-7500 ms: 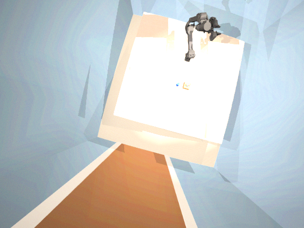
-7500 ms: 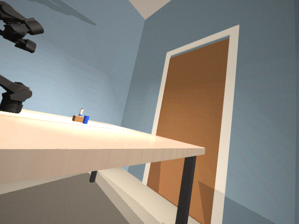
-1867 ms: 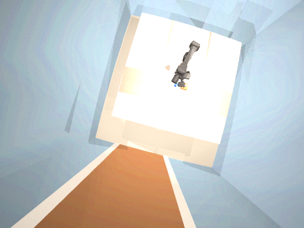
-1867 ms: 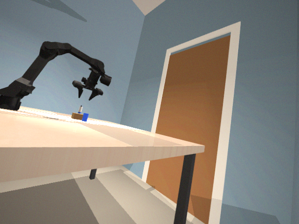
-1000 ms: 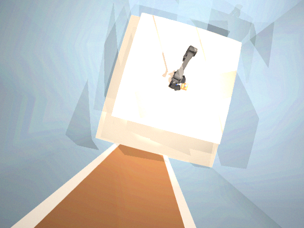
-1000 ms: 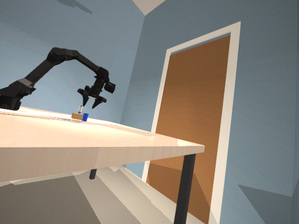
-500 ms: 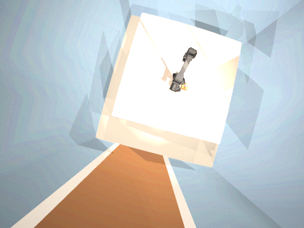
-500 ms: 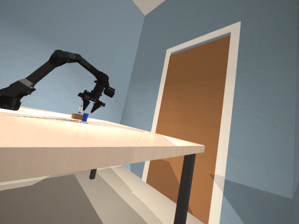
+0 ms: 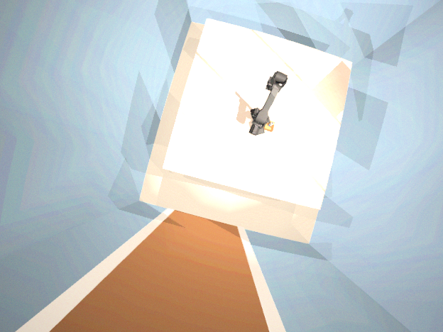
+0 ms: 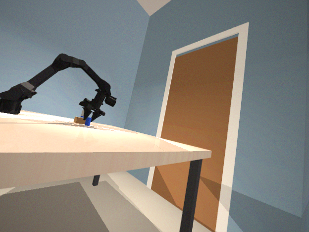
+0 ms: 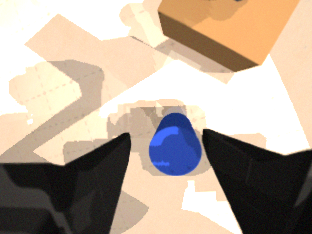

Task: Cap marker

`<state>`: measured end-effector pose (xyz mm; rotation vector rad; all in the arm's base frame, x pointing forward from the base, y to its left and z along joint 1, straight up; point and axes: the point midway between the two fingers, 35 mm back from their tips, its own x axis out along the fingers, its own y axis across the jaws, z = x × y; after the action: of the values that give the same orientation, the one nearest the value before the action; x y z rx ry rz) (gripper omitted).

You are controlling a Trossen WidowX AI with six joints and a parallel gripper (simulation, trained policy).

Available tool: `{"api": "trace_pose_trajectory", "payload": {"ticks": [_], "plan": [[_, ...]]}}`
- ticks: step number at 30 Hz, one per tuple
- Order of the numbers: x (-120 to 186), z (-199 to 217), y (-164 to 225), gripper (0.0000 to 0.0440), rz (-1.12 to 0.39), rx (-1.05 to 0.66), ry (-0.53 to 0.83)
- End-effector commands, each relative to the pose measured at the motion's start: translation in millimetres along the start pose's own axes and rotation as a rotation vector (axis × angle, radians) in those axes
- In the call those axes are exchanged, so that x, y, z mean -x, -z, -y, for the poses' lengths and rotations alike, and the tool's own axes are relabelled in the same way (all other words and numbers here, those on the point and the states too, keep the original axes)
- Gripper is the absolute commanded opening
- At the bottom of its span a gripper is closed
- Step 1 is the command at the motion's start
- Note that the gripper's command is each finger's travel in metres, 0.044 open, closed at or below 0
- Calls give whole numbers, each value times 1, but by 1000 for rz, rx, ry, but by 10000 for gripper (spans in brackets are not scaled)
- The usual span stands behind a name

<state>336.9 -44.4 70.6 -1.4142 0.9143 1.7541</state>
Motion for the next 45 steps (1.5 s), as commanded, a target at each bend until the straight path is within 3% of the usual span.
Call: {"api": "trace_pose_trajectory", "payload": {"ticks": [1, 3, 9, 24, 45], "plan": [[-7, 0, 0, 243, -19, 42, -18], [-8, 0, 0, 215, -32, 59, -20], [3, 1, -1, 61, -71, 102, -8], [56, 14, -19, 50, -168, 203, 58], [94, 30, -106, 21, -150, 317, 68]]}}
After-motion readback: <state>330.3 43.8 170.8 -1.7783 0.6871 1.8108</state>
